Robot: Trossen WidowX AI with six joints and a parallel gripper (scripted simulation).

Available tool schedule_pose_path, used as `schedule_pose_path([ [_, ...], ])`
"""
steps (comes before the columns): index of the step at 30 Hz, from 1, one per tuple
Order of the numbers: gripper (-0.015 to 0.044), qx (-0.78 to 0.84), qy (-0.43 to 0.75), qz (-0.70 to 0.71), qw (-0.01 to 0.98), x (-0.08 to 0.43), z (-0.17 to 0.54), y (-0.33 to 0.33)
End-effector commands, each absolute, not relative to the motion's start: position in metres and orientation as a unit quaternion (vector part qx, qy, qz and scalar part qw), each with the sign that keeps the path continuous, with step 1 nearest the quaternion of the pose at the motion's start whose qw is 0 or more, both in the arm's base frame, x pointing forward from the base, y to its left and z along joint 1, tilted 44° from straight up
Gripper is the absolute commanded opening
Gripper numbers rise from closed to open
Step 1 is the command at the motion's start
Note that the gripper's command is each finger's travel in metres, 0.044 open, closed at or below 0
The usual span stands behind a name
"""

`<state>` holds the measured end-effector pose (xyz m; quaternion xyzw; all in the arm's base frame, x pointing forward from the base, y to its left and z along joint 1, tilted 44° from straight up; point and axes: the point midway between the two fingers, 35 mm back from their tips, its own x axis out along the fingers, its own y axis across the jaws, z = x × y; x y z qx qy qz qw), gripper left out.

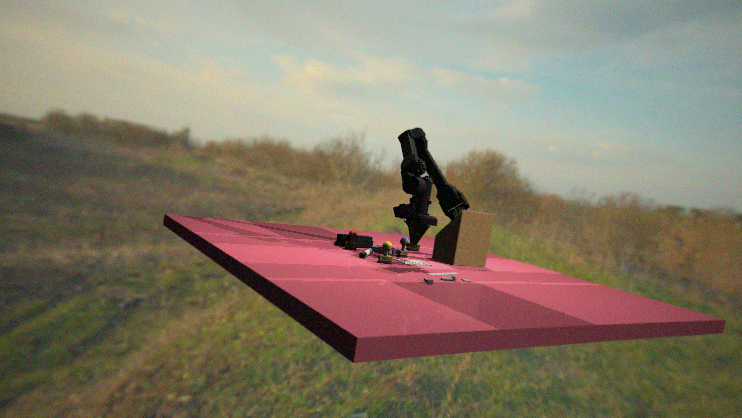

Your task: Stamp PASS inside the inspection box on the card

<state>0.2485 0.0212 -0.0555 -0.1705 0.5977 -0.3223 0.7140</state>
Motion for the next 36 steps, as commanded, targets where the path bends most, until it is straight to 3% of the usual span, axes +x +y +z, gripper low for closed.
schedule_pose_path([
  [1,0.0,-0.167,0.598,-0.323,0.715,0.249,-0.051,0.026],
  [18,0.0,-0.167,0.598,-0.323,0.715,0.245,-0.032,0.043],
  [36,0.0,-0.163,0.598,-0.321,0.716,0.245,-0.089,0.108],
])
